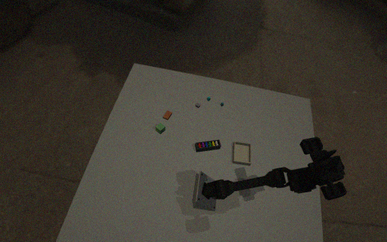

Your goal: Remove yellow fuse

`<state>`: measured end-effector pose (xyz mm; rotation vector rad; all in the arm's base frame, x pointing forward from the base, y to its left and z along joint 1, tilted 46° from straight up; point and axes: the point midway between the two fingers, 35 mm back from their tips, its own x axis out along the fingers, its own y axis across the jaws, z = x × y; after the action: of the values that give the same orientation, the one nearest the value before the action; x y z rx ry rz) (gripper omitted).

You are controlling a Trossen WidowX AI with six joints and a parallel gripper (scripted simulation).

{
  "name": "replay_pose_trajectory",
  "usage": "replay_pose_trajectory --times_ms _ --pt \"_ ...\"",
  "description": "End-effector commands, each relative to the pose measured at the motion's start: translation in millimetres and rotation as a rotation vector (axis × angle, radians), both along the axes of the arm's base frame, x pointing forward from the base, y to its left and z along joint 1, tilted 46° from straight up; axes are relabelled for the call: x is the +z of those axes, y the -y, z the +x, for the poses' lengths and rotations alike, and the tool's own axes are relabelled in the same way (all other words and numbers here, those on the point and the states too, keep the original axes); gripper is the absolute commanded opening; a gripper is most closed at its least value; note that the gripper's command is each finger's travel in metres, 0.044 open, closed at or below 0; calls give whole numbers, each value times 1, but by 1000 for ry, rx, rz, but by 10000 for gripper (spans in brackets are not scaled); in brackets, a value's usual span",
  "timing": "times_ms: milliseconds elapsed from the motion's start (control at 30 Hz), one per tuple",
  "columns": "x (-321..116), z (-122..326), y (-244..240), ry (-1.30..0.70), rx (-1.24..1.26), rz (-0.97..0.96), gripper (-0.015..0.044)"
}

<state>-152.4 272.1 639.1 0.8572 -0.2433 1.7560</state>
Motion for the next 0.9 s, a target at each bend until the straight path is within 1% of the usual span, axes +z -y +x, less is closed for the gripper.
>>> replay_pose_trajectory --times_ms 0,167,367,533,733,867 --pt "-41 4 -51 70 -101 -144 74" --pt "-95 35 -107 137 -249 -328 74" --pt "-141 92 -143 167 -416 -494 74" --pt "-174 132 -161 173 -516 -610 74" --pt "-234 197 -178 144 -652 -806 74" --pt "-280 241 -179 148 -751 -967 74"
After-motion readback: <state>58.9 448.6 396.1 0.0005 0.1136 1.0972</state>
